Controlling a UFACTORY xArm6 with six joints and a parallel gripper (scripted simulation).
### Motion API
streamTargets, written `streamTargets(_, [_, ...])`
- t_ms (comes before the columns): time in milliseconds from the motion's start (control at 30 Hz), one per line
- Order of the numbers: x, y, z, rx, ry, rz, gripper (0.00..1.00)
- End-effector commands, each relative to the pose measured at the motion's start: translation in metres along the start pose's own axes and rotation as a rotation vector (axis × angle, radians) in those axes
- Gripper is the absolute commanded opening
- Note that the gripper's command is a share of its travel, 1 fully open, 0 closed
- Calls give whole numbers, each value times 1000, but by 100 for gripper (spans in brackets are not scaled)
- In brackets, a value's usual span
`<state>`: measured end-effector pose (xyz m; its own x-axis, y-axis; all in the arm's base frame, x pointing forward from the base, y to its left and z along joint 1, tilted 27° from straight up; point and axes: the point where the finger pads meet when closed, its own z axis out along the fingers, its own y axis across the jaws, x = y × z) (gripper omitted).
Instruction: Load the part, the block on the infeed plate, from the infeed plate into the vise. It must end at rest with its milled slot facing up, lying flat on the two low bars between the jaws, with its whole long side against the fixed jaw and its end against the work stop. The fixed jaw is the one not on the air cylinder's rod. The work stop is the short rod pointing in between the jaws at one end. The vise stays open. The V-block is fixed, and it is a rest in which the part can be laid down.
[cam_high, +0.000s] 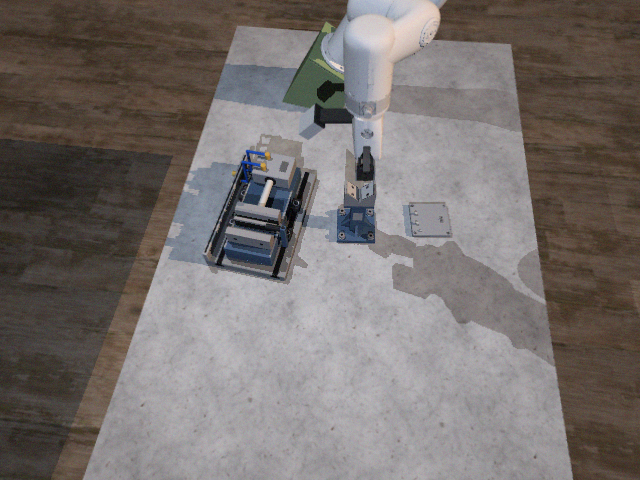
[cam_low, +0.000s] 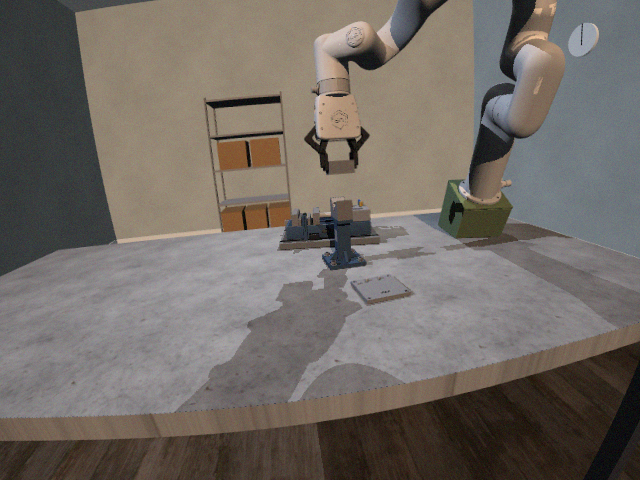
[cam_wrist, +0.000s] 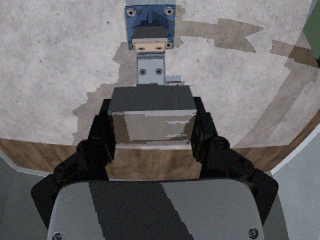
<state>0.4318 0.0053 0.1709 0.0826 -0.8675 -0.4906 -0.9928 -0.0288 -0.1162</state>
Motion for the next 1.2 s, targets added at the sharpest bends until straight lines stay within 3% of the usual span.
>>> streamTargets(0, [0,-1,-1,3,-25,-1,0])
streamTargets(667, [2,-1,-1,4,-182,-2,0])
streamTargets(1167, [4,-1,-1,3,-364,-2,0])
